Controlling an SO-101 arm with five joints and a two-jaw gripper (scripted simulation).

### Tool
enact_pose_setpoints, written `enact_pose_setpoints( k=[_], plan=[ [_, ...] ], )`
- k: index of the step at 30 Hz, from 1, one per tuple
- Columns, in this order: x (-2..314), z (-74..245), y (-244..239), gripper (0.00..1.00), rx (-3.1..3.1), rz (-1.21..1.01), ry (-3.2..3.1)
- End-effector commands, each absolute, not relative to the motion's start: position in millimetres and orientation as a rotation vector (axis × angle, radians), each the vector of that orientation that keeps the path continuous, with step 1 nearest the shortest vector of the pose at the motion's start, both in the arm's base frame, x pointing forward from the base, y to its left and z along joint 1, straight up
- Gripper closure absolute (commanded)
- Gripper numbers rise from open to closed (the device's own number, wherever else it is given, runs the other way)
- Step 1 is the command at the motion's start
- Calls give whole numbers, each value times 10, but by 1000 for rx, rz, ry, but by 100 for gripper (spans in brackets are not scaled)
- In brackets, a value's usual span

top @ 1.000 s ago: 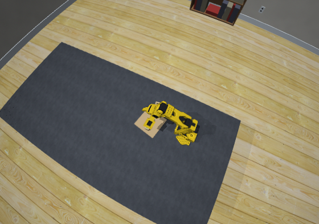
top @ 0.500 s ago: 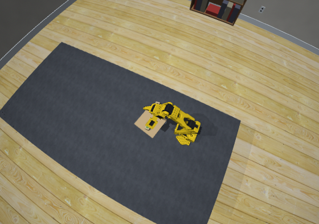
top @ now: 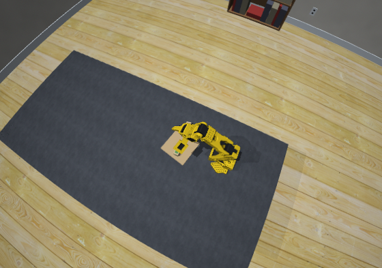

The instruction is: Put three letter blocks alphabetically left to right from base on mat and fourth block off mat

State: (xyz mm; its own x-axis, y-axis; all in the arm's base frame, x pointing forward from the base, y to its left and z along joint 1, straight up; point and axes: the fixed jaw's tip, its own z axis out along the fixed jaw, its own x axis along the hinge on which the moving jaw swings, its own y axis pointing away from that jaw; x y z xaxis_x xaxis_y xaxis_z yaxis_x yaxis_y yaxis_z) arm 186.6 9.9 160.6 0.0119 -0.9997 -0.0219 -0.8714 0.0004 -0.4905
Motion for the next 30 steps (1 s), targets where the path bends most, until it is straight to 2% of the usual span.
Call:
enact_pose_setpoints(
  k=[1, 14, 30],
  plan=[
    [1897, 1734, 77, 68, -1825, -523, 1929],
    [1960, 1756, 9, 68, -1502, -455, 2158],
    [2106, 1804, -172, 68, -704, -292, 2488]
  ],
)
